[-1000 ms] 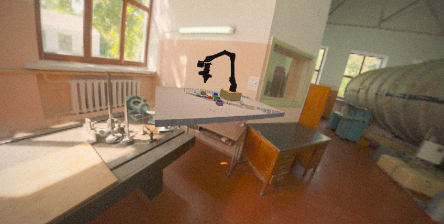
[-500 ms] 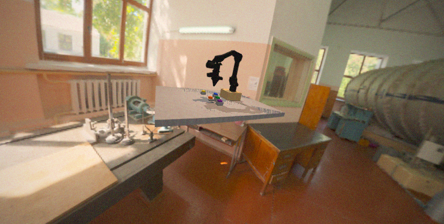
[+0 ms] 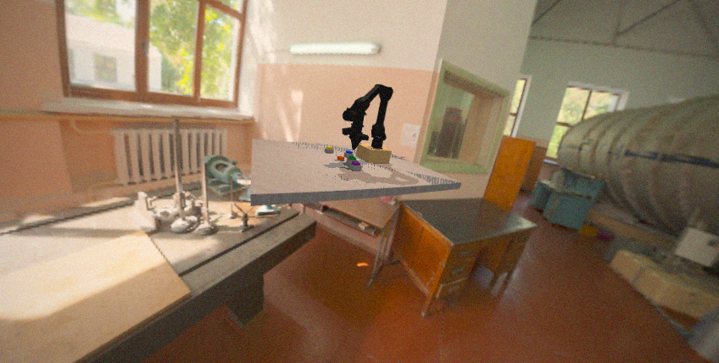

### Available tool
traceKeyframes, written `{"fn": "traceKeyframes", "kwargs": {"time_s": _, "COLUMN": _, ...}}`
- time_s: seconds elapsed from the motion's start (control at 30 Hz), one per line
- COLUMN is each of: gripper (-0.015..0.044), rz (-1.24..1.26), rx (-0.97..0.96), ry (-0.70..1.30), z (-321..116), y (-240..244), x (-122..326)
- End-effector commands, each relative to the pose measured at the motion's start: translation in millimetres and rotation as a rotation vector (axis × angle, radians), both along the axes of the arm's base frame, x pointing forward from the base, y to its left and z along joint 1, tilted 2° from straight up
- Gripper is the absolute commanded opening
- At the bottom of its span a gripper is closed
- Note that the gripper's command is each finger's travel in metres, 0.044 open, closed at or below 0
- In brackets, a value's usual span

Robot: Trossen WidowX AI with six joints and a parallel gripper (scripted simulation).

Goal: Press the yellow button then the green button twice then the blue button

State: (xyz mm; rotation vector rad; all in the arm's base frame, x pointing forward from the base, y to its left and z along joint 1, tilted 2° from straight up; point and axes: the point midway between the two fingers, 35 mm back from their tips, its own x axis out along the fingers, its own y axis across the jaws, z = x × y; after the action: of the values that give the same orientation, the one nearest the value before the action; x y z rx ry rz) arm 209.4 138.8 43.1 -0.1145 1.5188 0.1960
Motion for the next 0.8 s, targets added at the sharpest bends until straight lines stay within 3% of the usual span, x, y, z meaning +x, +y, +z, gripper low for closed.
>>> {"fn": "traceKeyframes", "kwargs": {"time_s": 0.0, "gripper": 0.002, "rz": -0.007, "rx": -0.005, "ry": 0.0, "z": -18, "y": -1, "x": -2}}
{"fn": "traceKeyframes", "kwargs": {"time_s": 0.77, "gripper": 0.002, "rz": -0.007, "rx": -0.005, "ry": 0.0, "z": -49, "y": 1, "x": -1}}
